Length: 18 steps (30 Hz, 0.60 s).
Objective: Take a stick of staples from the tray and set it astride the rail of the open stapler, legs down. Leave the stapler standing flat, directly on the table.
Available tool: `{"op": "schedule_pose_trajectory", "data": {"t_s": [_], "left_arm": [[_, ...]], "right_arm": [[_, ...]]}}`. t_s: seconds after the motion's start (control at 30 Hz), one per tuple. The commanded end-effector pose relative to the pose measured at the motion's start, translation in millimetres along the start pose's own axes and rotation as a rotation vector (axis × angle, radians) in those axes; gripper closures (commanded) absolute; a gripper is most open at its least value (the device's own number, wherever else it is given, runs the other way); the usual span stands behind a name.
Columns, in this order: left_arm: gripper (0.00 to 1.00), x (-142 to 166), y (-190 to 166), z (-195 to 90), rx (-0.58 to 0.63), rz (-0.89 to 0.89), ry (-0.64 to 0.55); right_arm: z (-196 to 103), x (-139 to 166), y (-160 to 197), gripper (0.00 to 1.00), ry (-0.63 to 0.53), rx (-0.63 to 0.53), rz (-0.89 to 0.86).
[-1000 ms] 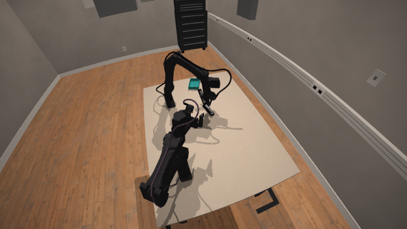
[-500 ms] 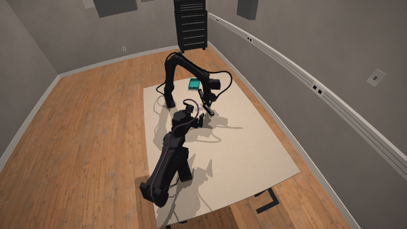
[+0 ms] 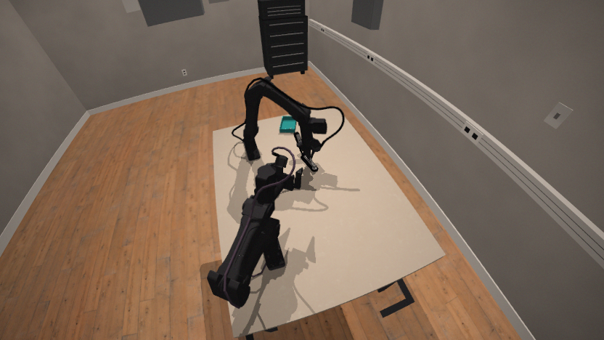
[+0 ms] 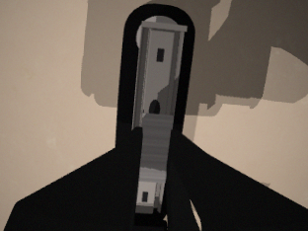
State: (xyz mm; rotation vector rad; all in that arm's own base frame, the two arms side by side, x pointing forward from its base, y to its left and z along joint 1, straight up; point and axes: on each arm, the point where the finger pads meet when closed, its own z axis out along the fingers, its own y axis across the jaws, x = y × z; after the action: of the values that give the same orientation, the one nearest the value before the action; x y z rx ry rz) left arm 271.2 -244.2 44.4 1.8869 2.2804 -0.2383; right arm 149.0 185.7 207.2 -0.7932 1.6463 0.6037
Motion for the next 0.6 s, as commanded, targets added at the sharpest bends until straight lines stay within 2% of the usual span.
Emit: {"op": "schedule_pose_trajectory", "data": {"t_s": [0.0,0.57], "left_arm": [[0.94,-4.4,2.0,-4.1,-0.018,0.013,-0.042],[0.94,-4.3,6.1,6.3,-0.031,0.013,-0.065]], "right_arm": [[-2.8,-4.5,-0.7,0.0,-0.02,0.001,0.004],[-2.8,-4.5,-0.7,0.0,-0.02,0.001,0.004]]}}
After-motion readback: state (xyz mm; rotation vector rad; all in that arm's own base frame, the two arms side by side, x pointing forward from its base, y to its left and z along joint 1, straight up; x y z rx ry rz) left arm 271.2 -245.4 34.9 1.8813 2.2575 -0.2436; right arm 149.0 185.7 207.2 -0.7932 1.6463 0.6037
